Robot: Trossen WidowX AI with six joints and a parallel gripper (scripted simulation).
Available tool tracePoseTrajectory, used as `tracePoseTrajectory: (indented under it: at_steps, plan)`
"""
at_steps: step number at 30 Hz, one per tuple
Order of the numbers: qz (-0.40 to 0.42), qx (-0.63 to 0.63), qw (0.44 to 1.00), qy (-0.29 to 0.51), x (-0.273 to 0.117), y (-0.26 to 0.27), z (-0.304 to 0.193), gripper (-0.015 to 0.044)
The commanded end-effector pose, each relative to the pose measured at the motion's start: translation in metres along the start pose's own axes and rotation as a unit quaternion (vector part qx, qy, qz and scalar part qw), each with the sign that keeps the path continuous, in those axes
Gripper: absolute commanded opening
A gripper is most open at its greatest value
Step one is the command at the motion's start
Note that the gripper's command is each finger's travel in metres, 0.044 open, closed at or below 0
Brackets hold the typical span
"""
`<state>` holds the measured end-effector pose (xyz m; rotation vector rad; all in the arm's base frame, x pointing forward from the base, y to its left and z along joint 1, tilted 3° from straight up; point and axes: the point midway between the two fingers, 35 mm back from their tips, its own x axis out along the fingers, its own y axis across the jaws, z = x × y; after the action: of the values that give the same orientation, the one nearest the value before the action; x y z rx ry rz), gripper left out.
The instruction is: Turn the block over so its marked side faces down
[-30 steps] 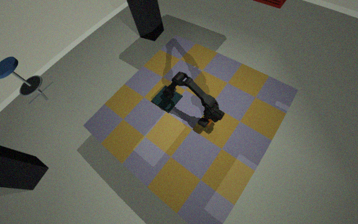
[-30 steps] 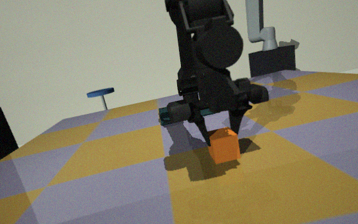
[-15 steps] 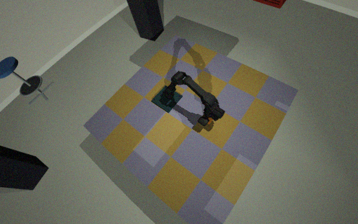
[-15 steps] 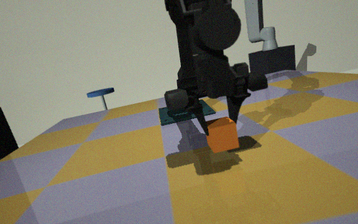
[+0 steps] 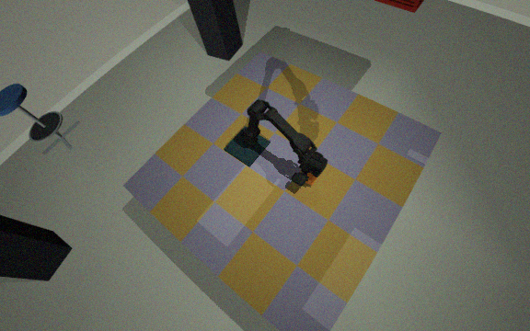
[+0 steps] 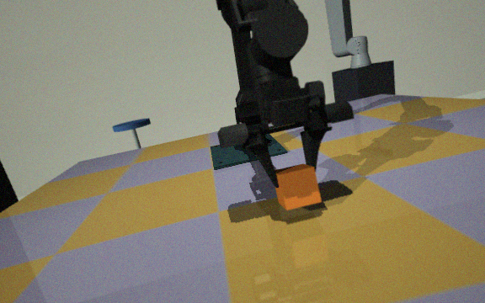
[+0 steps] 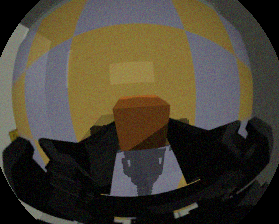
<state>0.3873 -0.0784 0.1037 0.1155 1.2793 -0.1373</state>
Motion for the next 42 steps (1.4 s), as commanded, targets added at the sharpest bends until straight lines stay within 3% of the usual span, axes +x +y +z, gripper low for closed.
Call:
tracePoseTrajectory:
  at_steps: [1,18,26,42]
  plan:
    - [0.002,0.002,0.999,-0.038,-0.003,0.001,0.001,0.0]
    - [0.002,0.0,0.988,-0.156,-0.005,0.001,-0.005,0.0]
    - [0.002,0.0,0.987,-0.161,-0.004,0.001,-0.006,0.0]
    - [0.002,0.001,0.959,-0.283,0.024,0.0,0.001,0.0]
